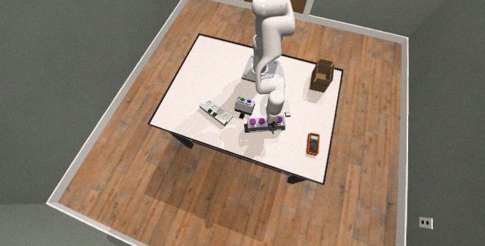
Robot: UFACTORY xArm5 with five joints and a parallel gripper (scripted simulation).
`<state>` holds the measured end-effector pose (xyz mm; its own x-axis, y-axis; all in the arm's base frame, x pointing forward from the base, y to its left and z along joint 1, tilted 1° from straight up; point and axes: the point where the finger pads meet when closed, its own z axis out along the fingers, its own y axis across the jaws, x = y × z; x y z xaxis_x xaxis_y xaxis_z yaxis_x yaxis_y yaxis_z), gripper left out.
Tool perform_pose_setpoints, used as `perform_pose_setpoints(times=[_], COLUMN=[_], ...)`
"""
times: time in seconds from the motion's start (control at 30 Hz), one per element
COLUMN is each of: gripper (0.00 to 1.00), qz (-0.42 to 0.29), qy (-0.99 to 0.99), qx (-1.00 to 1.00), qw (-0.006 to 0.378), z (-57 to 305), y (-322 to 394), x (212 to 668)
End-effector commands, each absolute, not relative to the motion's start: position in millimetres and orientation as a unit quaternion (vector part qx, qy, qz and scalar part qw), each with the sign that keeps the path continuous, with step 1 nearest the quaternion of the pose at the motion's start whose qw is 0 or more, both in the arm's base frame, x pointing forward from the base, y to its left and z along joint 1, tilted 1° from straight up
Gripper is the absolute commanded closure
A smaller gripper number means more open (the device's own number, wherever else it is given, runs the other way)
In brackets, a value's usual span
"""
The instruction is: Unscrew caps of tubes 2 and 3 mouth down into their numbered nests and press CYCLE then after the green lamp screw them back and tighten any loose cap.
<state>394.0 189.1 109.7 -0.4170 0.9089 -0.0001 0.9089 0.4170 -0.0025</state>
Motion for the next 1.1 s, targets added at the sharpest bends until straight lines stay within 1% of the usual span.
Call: perform_pose_setpoints(times=[0.0,0.27,0.3,0.77,1.07], gripper=[0.54,0.54,1.00,1.00,1.00], qz=[0.002,0.002,0.002,0.002,0.002], qy=[-0.836,-0.836,-0.836,-0.836,-0.836], qx=[-0.548,-0.548,-0.548,-0.548,-0.548], qw=[-0.004,-0.004,-0.004,-0.004,-0.004], z=[113.0,114.1,114.1,114.1,141.2], y=[189.8,189.9,189.9,189.9,190.1], x=[395.3,395.2,395.2,395.2,395.2])
